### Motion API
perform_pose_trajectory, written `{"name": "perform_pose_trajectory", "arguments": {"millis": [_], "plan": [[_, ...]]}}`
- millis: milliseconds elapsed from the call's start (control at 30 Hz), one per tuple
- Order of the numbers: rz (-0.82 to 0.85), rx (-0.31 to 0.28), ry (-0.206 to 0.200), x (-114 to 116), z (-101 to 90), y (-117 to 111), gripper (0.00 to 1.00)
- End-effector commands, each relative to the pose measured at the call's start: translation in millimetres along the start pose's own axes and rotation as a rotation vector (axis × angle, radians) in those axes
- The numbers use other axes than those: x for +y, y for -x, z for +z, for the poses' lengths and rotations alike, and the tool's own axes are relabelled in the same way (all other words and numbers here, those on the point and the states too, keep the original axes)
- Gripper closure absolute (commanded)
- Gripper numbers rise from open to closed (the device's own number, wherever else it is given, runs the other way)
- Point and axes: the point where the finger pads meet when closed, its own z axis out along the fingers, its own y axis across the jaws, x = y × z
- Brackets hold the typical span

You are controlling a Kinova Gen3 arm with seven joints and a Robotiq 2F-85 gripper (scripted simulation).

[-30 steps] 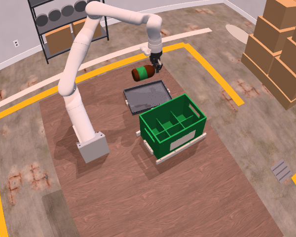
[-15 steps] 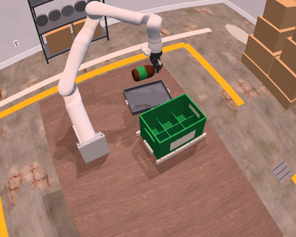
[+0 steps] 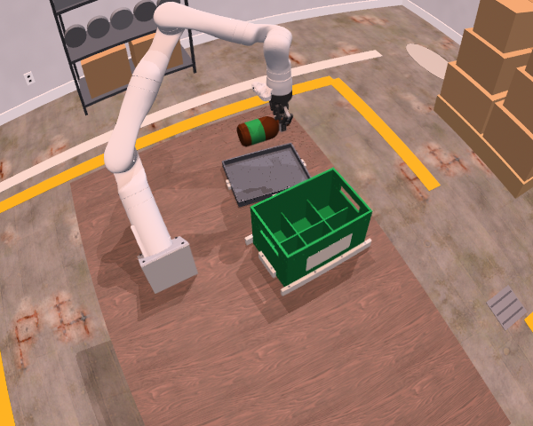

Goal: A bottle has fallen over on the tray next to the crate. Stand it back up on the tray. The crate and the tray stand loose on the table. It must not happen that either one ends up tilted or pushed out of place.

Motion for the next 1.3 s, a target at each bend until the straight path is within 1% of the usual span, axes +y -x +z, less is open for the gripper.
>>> {"name": "perform_pose_trajectory", "arguments": {"millis": [0, 500, 767, 1267], "plan": [[0.009, 0.0, 0.005, 2.7, -1.8, 0.0, 1.0], [0.214, 0.001, 0.005, 2.6, -1.6, -0.5, 1.0], [0.254, 0.002, 0.005, 2.7, -1.6, -0.6, 1.0], [0.257, 0.002, 0.005, 2.7, -1.6, -0.6, 1.0]]}}
